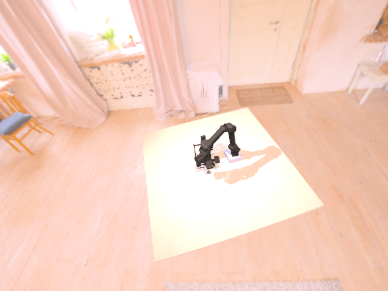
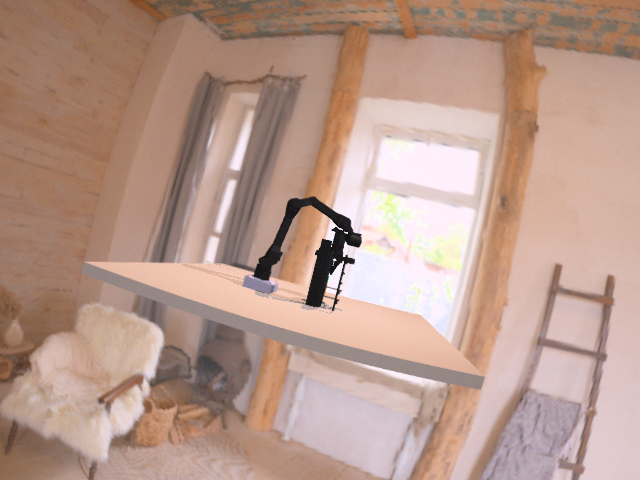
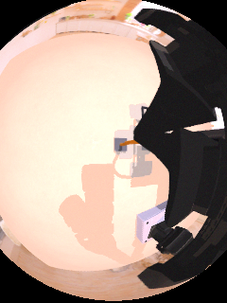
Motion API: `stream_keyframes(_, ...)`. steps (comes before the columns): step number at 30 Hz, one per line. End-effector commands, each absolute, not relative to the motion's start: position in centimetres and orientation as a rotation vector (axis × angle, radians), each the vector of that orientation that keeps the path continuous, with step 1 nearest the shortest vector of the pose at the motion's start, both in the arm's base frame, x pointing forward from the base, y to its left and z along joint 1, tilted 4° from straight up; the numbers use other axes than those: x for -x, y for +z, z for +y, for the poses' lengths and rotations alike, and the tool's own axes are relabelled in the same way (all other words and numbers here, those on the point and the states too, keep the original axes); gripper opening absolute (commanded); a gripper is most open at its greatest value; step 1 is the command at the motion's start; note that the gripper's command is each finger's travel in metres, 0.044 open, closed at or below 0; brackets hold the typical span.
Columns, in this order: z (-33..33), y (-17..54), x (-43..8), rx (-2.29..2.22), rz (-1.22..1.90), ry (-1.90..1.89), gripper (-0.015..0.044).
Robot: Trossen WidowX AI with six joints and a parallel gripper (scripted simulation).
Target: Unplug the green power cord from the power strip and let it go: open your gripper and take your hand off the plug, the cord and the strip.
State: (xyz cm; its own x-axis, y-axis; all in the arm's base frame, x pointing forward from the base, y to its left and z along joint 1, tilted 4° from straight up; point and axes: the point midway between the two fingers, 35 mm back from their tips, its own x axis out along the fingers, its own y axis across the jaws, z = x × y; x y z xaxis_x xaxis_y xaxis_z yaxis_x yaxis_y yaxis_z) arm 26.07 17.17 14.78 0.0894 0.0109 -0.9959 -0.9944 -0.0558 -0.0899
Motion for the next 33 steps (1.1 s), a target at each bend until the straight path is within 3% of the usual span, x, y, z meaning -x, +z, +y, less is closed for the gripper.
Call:
stream_keyframes(1,17.11,14.79,-26.04,1.286,1.112,1.180,0.0000)
stream_keyframes(33,17.11,14.79,-26.06,1.286,1.112,1.180,0.0000)
